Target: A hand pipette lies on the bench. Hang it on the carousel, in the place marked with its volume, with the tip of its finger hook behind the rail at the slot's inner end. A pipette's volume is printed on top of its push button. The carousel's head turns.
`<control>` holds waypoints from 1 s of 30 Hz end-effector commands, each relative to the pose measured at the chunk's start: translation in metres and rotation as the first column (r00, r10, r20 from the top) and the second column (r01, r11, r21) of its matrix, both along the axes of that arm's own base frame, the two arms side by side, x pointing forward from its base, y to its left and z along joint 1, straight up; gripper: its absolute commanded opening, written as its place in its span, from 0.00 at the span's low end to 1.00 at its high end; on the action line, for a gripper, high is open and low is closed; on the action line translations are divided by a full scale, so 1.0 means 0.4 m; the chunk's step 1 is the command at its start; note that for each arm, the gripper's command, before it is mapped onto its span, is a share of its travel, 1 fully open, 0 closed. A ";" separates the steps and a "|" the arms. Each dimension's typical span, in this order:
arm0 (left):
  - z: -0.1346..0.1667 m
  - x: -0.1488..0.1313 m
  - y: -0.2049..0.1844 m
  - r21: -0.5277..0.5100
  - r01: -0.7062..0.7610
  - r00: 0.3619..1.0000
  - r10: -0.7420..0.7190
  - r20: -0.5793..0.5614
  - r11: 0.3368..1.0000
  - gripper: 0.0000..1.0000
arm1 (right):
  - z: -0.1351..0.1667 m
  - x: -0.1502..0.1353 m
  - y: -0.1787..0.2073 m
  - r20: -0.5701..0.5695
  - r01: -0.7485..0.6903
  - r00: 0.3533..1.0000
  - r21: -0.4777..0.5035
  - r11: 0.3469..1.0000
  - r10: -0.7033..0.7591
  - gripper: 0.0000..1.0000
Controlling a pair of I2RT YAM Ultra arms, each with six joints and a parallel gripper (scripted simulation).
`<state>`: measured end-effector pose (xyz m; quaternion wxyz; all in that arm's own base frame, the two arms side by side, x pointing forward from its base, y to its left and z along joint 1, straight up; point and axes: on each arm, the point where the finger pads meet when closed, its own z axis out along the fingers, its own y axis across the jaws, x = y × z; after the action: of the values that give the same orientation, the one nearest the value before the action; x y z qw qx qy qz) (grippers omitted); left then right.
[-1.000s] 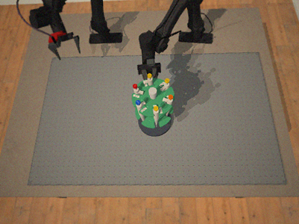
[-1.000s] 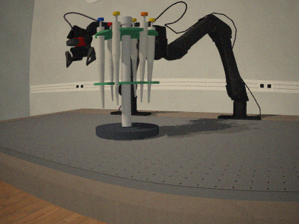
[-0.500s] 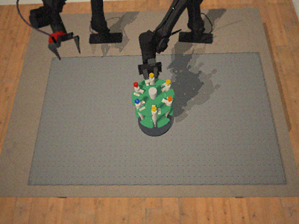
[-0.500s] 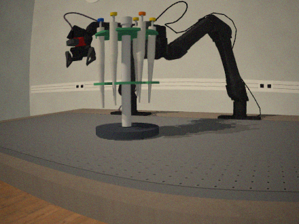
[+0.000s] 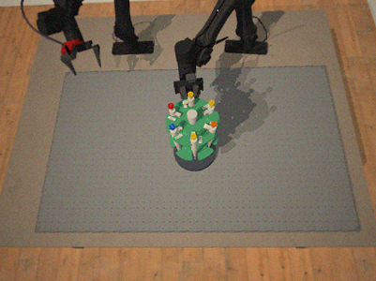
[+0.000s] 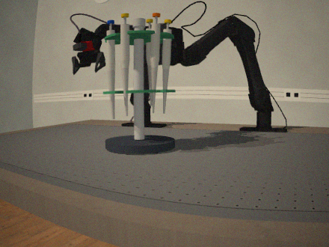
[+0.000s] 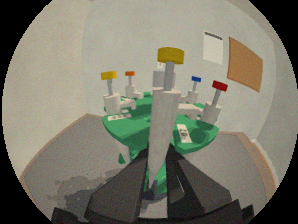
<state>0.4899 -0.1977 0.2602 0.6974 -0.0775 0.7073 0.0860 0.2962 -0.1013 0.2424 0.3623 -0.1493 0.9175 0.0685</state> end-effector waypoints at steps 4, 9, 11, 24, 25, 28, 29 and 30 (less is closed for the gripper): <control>0.082 0.001 0.025 -0.044 -0.030 0.998 0.032 0.062 0.999 0.12 | 0.026 0.008 -0.005 0.043 -0.009 0.999 -0.013 1.000 0.010 1.00; 0.082 0.001 0.025 -0.044 -0.030 0.998 0.032 0.062 0.999 0.12 | 0.026 0.008 -0.005 0.043 -0.009 0.999 -0.013 1.000 0.010 1.00; 0.082 0.001 0.025 -0.044 -0.030 0.998 0.032 0.062 0.999 0.12 | 0.026 0.008 -0.005 0.043 -0.009 0.999 -0.013 1.000 0.010 1.00; 0.029 0.002 -0.009 -0.015 -0.196 0.980 0.197 0.019 0.980 0.12 | 0.026 0.008 -0.005 0.043 -0.009 0.999 -0.013 1.000 0.010 1.00; 0.029 0.002 -0.009 -0.015 -0.196 0.980 0.197 0.019 0.980 0.12 | 0.026 0.008 -0.005 0.043 -0.009 0.999 -0.013 1.000 0.010 1.00; 0.029 0.002 -0.009 -0.015 -0.196 0.980 0.197 0.019 0.980 0.12 | 0.026 0.008 -0.005 0.043 -0.009 0.999 -0.013 1.000 0.010 1.00; 0.073 0.001 0.025 -0.043 -0.215 0.975 0.217 0.042 0.976 0.12 | 0.026 0.008 -0.005 0.043 -0.009 0.999 -0.013 1.000 0.010 1.00; 0.073 0.001 0.025 -0.043 -0.215 0.975 0.217 0.042 0.976 0.12 | 0.026 0.008 -0.005 0.043 -0.009 0.999 -0.013 1.000 0.010 1.00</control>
<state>0.4920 -0.2034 0.2568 0.6885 -0.1310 0.6988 0.1434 0.2962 -0.1013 0.2424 0.3623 -0.1493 0.9175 0.0685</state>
